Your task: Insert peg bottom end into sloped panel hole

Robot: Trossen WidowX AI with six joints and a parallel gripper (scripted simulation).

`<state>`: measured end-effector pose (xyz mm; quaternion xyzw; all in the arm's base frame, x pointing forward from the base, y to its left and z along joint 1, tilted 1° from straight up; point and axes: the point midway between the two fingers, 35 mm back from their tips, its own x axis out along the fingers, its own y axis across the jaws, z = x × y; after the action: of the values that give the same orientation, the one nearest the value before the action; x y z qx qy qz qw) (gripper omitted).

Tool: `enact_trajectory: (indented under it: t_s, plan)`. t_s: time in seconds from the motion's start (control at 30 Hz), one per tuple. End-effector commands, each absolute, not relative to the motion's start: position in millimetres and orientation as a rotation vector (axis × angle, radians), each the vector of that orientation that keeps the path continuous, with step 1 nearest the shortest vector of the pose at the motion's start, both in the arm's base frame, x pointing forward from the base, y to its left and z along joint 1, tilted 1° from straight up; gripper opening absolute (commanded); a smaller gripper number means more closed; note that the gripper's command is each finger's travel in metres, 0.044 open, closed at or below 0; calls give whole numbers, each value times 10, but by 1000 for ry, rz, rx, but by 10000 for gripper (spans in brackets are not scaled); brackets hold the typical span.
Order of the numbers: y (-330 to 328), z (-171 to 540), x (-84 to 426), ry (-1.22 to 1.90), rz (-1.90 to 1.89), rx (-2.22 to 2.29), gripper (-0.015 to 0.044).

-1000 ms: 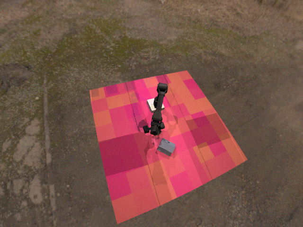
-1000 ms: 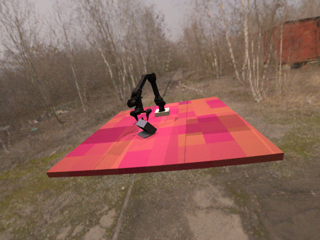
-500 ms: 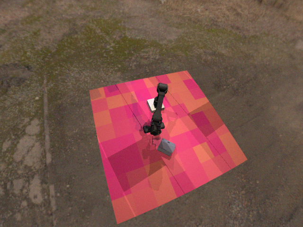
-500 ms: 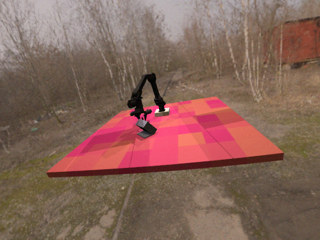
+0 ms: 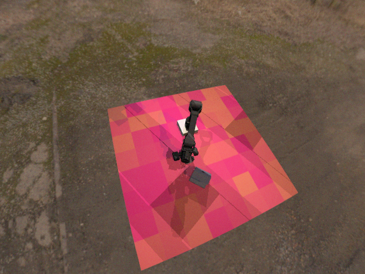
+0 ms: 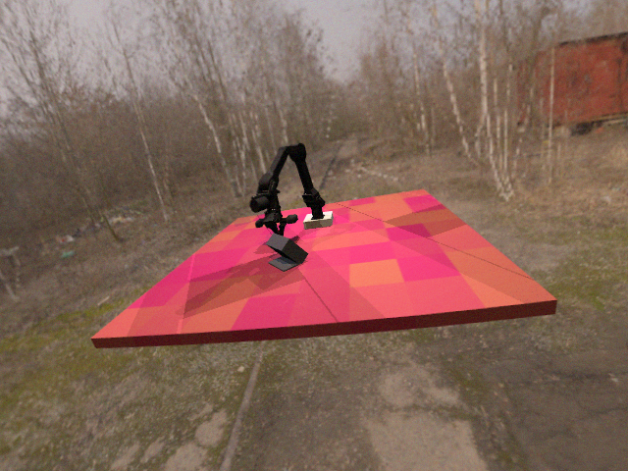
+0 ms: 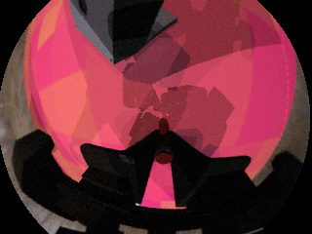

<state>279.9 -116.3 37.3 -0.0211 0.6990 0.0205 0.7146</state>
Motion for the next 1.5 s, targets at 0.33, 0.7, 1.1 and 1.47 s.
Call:
enact_trajectory:
  t_s: [0.33,0.7,1.1,1.47]
  plan:
    - [-1175,736,2809,1548,49,-45,0]
    - [-1177,1165,2757,1550,53,-43,0]
    - [-1120,1150,2794,1549,71,-124,0]
    - [-1042,1129,2850,1544,93,-229,0]
